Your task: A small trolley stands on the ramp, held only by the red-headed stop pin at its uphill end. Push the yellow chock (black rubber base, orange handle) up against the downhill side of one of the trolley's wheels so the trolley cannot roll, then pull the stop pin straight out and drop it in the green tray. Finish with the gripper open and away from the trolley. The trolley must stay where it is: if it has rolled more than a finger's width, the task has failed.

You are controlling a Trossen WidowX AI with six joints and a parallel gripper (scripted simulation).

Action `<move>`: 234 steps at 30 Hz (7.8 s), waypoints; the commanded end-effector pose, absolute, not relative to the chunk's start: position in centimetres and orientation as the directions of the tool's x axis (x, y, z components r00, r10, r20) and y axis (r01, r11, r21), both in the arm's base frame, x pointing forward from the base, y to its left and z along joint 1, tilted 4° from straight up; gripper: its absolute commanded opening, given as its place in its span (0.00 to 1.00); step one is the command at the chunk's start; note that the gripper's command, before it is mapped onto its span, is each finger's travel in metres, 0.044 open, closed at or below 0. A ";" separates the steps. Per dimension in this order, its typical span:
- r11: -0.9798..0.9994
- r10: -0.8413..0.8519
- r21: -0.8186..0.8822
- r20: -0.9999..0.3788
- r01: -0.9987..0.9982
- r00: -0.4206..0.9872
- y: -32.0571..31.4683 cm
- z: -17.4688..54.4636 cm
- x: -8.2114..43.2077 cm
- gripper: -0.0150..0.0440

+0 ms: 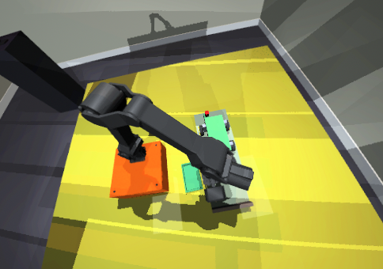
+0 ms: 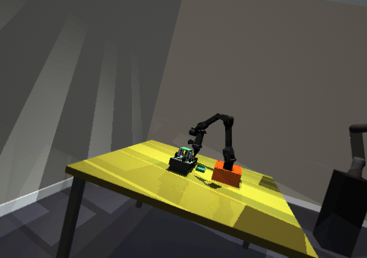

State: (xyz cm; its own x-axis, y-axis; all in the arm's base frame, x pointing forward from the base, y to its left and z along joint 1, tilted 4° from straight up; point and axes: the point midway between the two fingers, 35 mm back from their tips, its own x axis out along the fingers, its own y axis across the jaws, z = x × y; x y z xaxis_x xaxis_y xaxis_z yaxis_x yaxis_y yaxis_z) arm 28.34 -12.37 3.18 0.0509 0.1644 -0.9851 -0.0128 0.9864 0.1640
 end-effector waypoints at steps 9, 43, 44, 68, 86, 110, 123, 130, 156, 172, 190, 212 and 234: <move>0.986 0.169 0.169 -0.984 -0.010 0.052 -11.1 3.5 28.3 0.25; 0.986 0.169 0.168 -0.984 -0.010 0.052 -12.1 8.0 28.0 0.58; 0.986 0.169 0.168 -0.984 -0.010 0.052 -12.1 8.3 28.0 0.58; 0.904 0.200 0.240 -0.969 0.353 0.147 -7.4 11.5 30.6 0.58; 0.475 0.293 0.245 -0.950 0.845 0.111 0.6 13.4 31.9 0.58; 0.000 0.361 0.061 -0.931 0.998 0.057 7.2 14.7 31.4 0.58; 0.000 0.361 0.061 -0.931 0.998 0.057 7.9 12.9 31.5 0.58; 0.000 0.361 0.061 -0.931 0.998 0.057 8.2 12.1 31.5 0.58; 0.000 0.362 0.061 -0.930 0.998 0.057 9.5 8.8 31.7 0.58; 0.003 0.364 0.064 -0.930 0.998 0.058 9.6 8.7 31.8 0.29; 0.000 0.362 0.061 -0.930 0.998 0.057 9.3 9.9 31.5 0.25; 0.000 0.362 0.061 -0.931 0.998 0.057 8.7 11.8 31.4 0.25; 0.000 0.363 0.061 -0.930 0.998 0.057 9.9 13.2 31.4 0.25</move>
